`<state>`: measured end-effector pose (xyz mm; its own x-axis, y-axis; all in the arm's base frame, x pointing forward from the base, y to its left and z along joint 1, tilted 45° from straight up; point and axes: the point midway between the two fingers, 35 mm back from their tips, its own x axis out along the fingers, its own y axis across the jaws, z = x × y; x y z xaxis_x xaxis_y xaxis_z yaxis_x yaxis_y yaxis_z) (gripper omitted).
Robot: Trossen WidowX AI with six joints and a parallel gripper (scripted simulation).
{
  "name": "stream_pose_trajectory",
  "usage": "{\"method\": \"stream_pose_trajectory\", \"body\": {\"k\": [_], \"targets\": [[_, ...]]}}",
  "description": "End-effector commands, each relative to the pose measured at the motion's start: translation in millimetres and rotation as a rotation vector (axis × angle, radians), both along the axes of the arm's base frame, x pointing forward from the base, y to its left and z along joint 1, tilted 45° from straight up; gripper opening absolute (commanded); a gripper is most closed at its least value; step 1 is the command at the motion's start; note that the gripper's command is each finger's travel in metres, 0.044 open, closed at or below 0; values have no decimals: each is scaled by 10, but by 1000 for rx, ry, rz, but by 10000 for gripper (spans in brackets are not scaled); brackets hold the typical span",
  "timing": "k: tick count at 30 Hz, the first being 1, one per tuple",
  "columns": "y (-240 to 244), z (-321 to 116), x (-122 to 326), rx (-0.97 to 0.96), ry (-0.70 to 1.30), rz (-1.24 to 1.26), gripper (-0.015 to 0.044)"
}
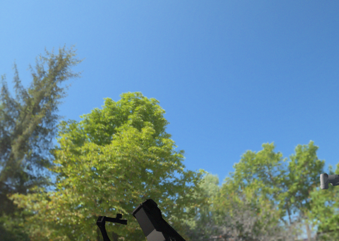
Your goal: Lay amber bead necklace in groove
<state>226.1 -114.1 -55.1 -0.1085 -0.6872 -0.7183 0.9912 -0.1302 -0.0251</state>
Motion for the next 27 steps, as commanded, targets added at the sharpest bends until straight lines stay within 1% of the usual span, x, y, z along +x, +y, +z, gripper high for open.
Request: {"method": "stream_pose_trajectory", "body": {"k": [1, 8, 12, 13, 27], "targets": [[-47, -46, -39, -5, 12, -1, 120], [-85, -84, -55, -5, 14, -1, 120], [-71, -72, -35, 0, 7, -3, 15], [-71, -72, -35, 0, 7, -3, 0], [-71, -72, -35, 0, 7, -3, 0]]}}
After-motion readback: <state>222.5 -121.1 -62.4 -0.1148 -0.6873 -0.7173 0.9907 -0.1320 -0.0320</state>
